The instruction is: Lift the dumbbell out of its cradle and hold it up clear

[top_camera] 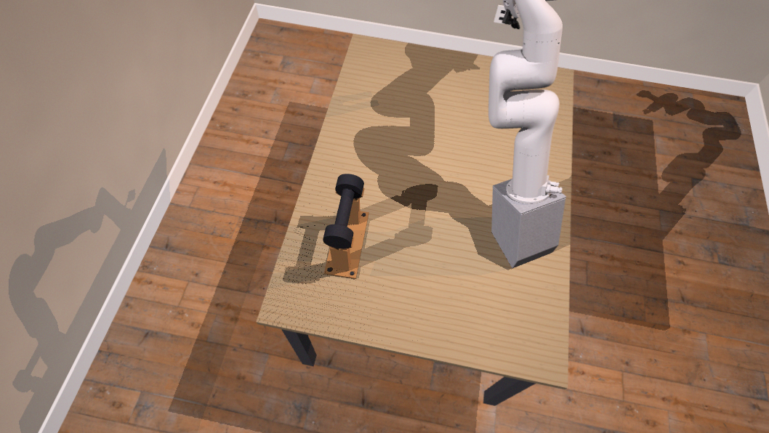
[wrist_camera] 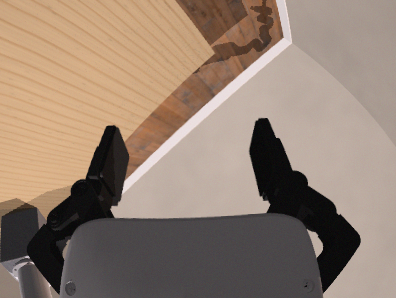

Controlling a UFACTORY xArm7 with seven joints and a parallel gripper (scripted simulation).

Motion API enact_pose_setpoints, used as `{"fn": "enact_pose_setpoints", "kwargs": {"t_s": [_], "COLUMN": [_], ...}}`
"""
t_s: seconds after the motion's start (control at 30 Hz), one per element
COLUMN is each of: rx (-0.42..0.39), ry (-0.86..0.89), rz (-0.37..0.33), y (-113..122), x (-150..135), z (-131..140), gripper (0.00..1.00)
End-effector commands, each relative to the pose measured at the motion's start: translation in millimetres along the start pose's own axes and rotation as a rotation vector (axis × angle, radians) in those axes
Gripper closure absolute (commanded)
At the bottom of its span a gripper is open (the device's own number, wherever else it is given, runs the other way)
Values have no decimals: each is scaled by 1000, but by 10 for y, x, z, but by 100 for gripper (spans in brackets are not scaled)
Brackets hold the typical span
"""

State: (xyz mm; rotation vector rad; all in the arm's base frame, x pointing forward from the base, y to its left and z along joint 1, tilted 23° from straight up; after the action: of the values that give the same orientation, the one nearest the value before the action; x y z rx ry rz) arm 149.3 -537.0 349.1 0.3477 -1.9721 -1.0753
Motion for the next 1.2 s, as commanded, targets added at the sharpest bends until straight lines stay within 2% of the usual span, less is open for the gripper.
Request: {"fn": "enact_pose_setpoints", "kwargs": {"t_s": [0.0,0.67,0.77,0.83,0.87,0.9,0.93,0.97,1.0,1.03,1.1,1.13,1.17], "rx": [3,11,38,71,71,91,91,114,114,138,138,163,163], "ry": [-2,-12,-47,-90,-90,-118,-118,-148,-148,-182,-182,-219,-219], "rz": [3,-1,-14,-33,-33,-46,-46,-63,-63,-82,-82,-106,-106], "y": [16,53,198,383,383,506,506,651,651,819,819,1009,1009], "x": [18,-13,-133,-286,-286,-389,-389,-512,-512,-655,-655,-820,-820], "z": [-7,-42,-171,-320,-320,-411,-411,-509,-509,-612,-612,-716,-716], "gripper": [0,0,0,0,0,0,0,0,0,0,0,0,0]}}
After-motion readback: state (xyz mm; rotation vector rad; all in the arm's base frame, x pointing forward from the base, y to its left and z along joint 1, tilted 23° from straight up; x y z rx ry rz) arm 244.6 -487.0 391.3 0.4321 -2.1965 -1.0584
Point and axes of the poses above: the point where the finger pads meet when closed, its own y axis back along the fingers, its own x axis across the jaws, z = x × y, the point moved 5 cm from there along y, back along the fingers, and after that the axes turned 11 degrees about -y, right-handed, at the moved point
